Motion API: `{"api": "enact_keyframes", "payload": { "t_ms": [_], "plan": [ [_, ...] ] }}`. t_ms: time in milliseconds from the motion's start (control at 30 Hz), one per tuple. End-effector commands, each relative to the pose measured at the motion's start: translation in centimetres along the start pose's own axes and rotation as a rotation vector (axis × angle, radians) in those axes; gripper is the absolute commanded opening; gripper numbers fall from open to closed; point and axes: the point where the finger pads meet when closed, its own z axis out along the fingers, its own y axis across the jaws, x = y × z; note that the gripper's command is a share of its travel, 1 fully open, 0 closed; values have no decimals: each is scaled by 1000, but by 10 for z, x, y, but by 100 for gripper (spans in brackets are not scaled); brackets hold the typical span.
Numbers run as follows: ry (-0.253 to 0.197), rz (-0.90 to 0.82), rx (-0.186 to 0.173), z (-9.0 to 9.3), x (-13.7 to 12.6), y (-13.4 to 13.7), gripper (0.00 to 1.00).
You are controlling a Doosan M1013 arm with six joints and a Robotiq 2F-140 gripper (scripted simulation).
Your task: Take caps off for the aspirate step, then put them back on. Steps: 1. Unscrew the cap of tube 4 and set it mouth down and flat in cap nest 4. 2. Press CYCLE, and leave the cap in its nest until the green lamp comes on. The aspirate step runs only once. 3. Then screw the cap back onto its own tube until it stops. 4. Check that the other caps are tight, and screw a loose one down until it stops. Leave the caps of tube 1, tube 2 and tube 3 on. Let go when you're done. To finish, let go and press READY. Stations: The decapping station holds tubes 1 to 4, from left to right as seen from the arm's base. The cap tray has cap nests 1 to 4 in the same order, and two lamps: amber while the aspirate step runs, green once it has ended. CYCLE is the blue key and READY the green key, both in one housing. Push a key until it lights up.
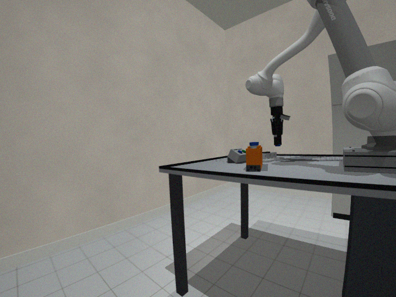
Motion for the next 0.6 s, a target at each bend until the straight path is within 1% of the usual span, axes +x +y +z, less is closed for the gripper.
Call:
{"api": "enact_keyframes", "payload": {
  "t_ms": [0, 367, 400, 567],
  "plan": [
    [-1, 0, 0, 10, -1, 0, 30],
    [-1, 0, 0, 65, -1, 0, 30],
    [-1, 0, 0, 68, -1, 0, 30],
    [-1, 0, 0, 68, -1, 0, 30]
  ]
}}
